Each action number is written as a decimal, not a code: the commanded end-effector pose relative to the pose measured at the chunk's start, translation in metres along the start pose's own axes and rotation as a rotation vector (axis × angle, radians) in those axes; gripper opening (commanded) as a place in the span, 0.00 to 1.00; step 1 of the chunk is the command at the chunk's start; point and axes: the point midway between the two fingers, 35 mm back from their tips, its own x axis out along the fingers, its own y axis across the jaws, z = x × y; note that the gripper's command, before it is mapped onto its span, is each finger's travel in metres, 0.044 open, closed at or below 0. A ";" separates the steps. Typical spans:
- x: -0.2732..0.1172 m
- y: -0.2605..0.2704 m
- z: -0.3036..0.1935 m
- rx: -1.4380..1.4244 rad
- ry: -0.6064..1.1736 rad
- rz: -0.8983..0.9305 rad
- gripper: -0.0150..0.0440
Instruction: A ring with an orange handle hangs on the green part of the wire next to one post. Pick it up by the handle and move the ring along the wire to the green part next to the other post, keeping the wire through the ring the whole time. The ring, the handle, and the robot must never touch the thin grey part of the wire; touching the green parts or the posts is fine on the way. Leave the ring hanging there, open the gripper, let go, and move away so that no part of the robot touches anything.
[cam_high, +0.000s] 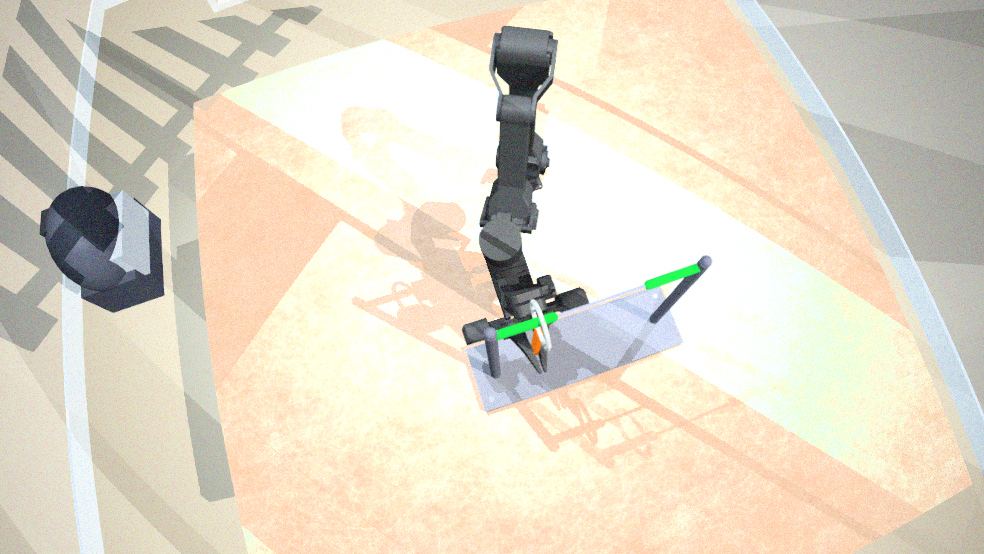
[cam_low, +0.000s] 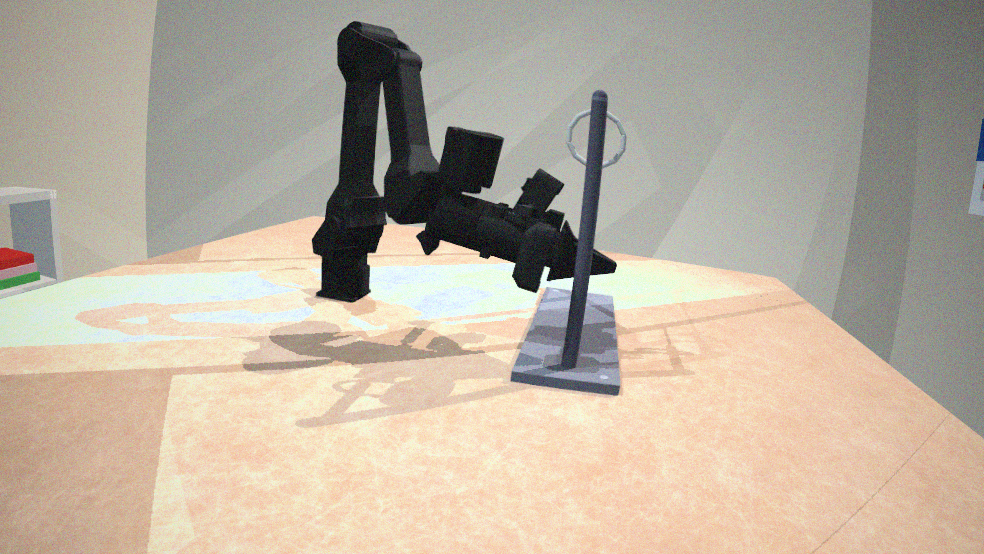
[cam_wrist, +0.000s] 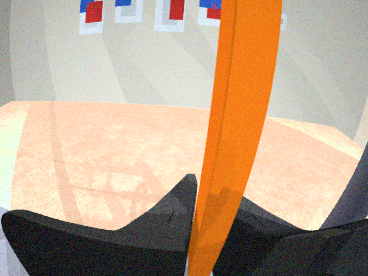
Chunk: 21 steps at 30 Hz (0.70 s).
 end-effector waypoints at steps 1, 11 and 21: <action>0.000 0.000 0.002 0.000 0.000 0.000 0.00; -0.003 0.002 0.020 0.003 -0.001 0.002 0.00; -0.003 0.002 0.021 0.003 -0.001 0.002 0.00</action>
